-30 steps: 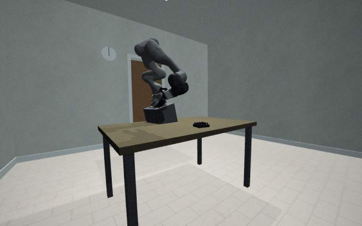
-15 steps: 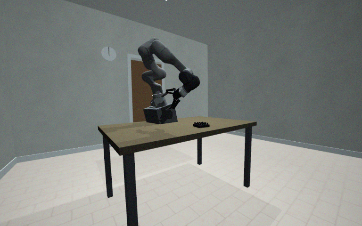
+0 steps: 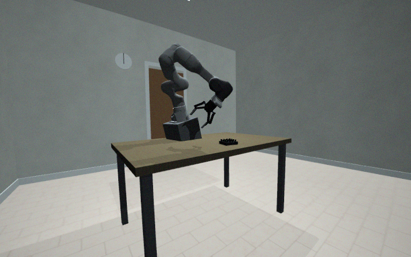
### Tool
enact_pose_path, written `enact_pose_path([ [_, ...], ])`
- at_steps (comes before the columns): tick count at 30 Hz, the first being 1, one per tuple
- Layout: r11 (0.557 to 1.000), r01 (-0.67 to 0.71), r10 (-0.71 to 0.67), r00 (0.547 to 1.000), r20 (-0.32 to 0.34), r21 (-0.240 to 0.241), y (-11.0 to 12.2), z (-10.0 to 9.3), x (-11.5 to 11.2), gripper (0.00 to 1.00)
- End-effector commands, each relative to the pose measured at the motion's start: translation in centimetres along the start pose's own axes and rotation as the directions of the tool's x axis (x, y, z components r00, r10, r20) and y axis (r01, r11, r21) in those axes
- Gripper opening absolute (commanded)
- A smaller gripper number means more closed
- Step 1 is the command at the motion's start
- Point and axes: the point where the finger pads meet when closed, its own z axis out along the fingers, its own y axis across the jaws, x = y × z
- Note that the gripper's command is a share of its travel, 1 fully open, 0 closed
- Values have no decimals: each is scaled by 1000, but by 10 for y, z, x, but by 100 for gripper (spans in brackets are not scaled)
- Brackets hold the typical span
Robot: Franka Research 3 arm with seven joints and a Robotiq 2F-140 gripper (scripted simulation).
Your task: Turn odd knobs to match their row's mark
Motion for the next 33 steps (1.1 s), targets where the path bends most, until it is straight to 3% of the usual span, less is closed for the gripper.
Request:
enact_pose_path([
  [1, 988, 118, -116, 993, -28, 99, -30, -11, -3, 100],
  [5, 968, 186, -177, 982, -65, 168, -50, -23, -10, 100],
  [25, 968, 186, -177, 982, -65, 168, -50, -23, -10, 100],
  [26, 924, 279, -255, 959, -122, 260, -80, -39, -17, 100],
  [33, 915, 294, -267, 954, -132, 275, -85, -41, -19, 100],
])
